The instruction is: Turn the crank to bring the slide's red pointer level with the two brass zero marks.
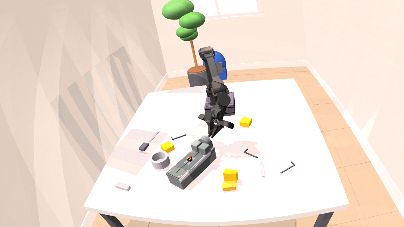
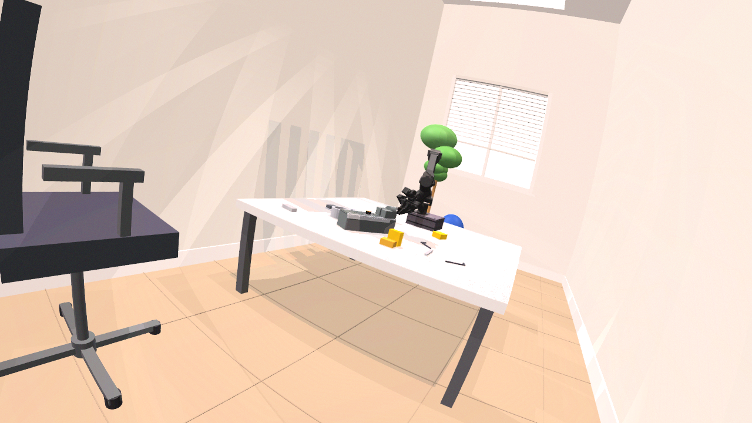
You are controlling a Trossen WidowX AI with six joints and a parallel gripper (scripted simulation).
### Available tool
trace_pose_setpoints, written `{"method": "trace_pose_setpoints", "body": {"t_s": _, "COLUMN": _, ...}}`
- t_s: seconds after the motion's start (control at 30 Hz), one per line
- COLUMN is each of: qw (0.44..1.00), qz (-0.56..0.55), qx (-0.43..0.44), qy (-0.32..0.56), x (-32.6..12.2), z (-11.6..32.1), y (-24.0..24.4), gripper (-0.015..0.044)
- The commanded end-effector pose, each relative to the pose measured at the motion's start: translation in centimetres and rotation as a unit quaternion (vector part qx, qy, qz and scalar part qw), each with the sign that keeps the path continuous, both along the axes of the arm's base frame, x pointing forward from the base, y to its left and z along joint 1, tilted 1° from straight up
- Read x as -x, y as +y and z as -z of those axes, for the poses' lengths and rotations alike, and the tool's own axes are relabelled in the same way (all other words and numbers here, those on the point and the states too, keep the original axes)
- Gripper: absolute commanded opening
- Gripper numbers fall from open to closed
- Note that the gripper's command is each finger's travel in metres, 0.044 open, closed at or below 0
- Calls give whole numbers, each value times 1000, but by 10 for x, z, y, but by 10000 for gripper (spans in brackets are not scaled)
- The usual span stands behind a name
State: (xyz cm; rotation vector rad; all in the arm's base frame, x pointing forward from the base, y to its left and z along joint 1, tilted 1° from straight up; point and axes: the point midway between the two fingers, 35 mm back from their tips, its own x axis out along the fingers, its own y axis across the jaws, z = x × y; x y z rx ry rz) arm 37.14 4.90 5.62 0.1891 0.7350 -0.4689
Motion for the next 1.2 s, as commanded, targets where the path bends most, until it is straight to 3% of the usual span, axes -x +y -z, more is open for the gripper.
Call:
{"method": "trace_pose_setpoints", "body": {"t_s": 0.0, "qw": 1000, "qz": -8, "qx": -7, "qy": -3, "x": -4, "z": 0, "y": 8, "gripper": 0}}
{"method": "trace_pose_setpoints", "body": {"t_s": 1.17, "qw": 1000, "qz": -8, "qx": -8, "qy": -3, "x": -15, "z": 35, "y": 27, "gripper": 0}}
